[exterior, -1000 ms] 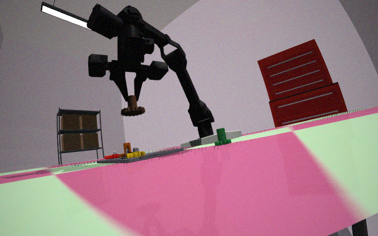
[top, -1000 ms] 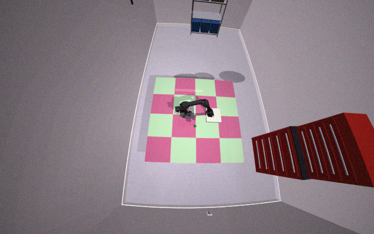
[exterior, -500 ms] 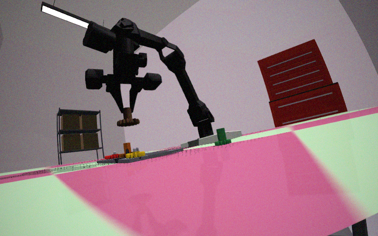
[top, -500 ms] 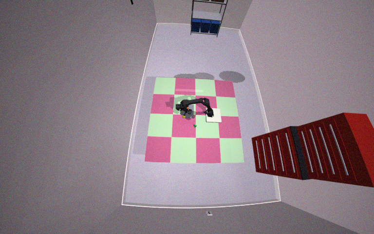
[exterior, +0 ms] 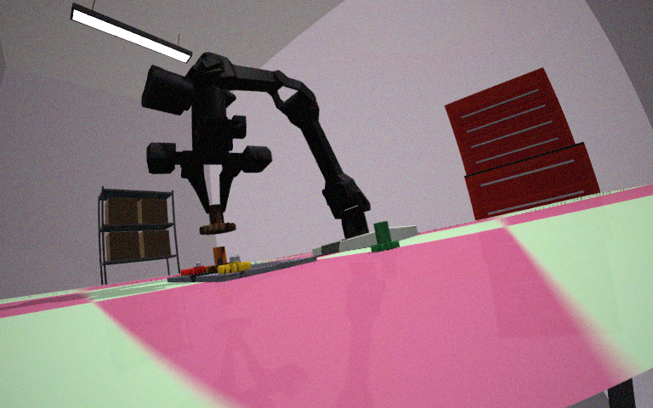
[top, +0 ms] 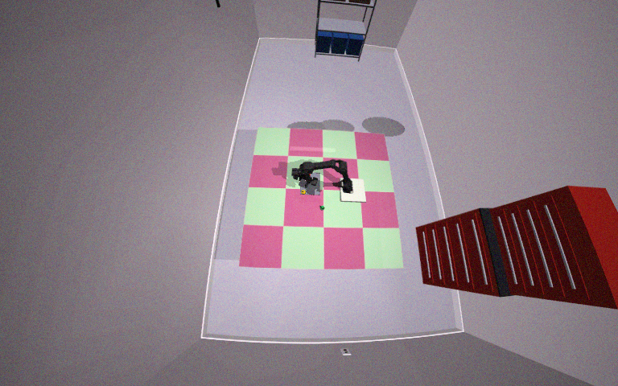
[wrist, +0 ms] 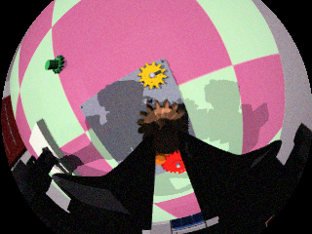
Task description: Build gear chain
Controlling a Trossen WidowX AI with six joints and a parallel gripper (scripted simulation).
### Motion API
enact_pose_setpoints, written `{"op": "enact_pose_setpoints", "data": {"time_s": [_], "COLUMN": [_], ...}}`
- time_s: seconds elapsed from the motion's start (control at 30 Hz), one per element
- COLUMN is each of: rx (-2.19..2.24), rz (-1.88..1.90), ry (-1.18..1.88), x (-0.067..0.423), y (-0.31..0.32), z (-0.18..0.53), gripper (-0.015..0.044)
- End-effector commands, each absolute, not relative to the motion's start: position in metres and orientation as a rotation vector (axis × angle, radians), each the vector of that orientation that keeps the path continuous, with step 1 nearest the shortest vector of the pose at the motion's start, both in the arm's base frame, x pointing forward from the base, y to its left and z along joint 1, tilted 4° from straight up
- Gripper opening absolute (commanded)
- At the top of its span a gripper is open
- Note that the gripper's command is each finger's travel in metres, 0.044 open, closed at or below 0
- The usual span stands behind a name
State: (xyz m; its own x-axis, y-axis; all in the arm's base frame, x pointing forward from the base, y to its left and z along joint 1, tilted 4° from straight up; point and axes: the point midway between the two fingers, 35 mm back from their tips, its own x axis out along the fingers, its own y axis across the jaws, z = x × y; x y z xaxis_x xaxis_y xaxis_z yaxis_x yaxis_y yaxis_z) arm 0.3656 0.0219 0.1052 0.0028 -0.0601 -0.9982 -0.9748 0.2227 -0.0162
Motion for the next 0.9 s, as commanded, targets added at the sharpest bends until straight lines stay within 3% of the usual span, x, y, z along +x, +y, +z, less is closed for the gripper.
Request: {"op": "enact_pose_setpoints", "data": {"time_s": [0.0, 0.87], "rx": [-1.098, -1.037], "rz": [1.002, 0.938], "ry": [1.34, 1.371], "x": [0.364, 0.36], "y": [0.014, 0.0], "z": [0.104, 0.096], "gripper": [0.0, 0.0]}}
